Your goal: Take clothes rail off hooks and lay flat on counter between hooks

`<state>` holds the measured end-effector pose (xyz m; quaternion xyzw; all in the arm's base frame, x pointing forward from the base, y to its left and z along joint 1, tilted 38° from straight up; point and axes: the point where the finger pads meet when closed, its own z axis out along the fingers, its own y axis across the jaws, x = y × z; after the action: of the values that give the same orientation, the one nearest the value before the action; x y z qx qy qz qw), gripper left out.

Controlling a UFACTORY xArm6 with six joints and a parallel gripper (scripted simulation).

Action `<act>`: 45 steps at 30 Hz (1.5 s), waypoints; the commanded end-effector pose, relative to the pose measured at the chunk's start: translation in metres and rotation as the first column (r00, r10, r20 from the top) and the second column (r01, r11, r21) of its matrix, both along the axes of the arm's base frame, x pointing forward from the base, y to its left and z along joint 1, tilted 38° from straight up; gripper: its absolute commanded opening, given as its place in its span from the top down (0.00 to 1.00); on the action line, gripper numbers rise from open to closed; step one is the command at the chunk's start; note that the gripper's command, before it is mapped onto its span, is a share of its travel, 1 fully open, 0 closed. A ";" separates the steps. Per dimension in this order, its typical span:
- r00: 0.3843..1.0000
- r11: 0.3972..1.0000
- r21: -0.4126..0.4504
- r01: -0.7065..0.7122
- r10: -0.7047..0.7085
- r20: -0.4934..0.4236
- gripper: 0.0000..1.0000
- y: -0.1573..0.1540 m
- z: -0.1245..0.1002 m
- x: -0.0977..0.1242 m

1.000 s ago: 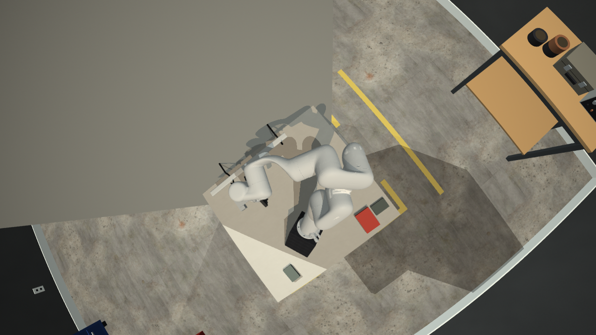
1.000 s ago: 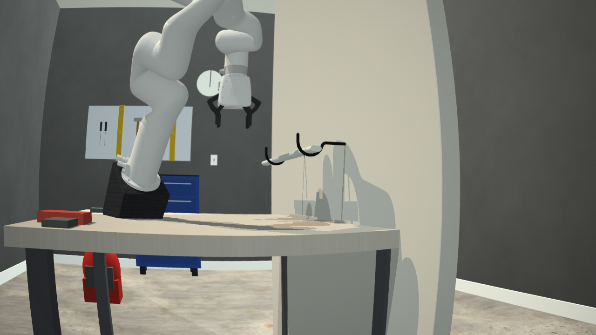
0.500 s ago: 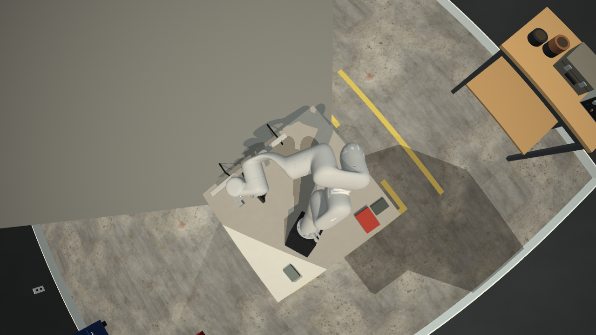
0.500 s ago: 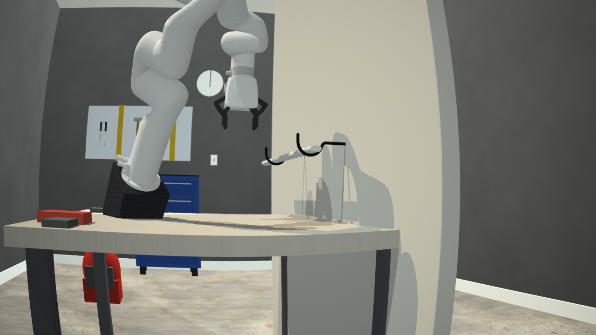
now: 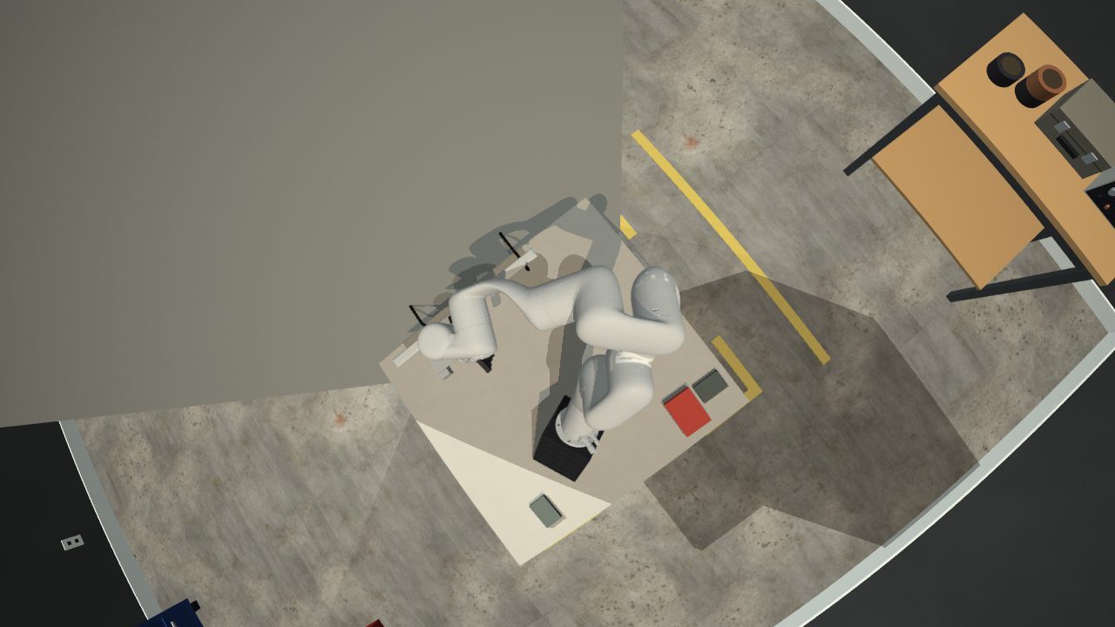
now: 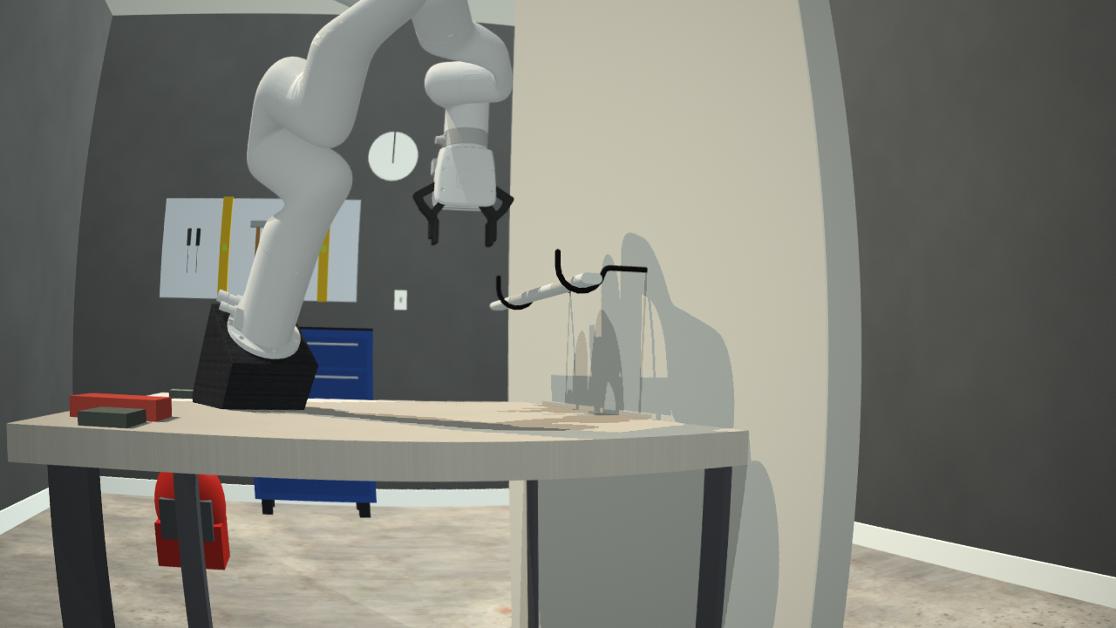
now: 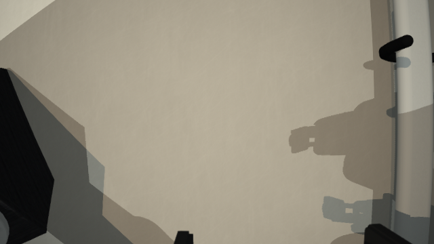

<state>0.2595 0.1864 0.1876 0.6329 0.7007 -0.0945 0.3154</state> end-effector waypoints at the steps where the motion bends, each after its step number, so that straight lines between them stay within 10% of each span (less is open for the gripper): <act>1: 1.000 1.000 0.003 -0.001 0.001 0.001 0.00 0.002 0.002 0.008; 45: 1.000 1.000 0.003 -0.001 0.001 0.002 0.00 0.006 0.009 0.071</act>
<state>0.3260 0.1912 0.1948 0.6330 0.7007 -0.0946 0.3154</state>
